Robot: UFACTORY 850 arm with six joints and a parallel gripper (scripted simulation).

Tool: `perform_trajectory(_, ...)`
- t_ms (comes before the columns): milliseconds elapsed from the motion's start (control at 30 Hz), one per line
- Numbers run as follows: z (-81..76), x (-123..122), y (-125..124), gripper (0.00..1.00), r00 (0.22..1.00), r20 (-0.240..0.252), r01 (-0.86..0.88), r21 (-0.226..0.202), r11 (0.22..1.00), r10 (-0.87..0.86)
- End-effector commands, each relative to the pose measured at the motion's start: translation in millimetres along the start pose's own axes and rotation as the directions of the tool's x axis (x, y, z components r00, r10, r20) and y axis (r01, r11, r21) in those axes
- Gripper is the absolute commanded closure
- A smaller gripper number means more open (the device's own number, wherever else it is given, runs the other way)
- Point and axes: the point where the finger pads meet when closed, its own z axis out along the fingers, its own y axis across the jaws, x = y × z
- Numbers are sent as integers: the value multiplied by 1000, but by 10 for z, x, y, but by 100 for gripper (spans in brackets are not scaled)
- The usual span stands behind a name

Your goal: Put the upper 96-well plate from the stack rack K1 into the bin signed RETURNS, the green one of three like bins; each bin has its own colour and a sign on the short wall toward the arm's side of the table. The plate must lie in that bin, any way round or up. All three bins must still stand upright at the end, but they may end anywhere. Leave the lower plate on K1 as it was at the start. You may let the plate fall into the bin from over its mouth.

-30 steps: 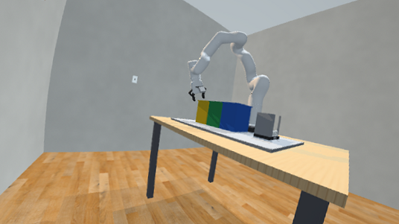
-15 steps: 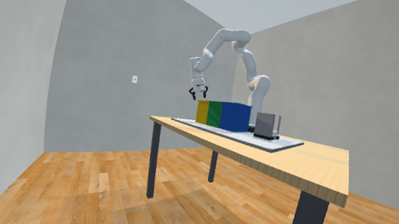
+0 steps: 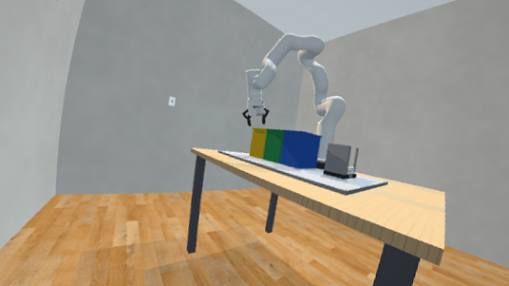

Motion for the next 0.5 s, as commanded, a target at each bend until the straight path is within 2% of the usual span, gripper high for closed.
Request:
perform_trajectory(0,-61,144,1,0,999,3,-38,-18,999,39)
perform_trajectory(100,-92,237,-4,0,999,3,-38,-18,999,39)
perform_trajectory(167,-122,332,-14,0,996,1,-89,-39,995,89)
perform_trajectory(267,-167,470,-29,0,996,1,-89,-39,995,89)
perform_trajectory(333,-167,470,-29,0,996,1,-89,-39,995,89)
perform_trajectory(400,-196,565,-44,0,990,-5,-138,-58,989,138)
perform_trajectory(467,-224,660,-59,0,990,-5,-138,-58,989,138)
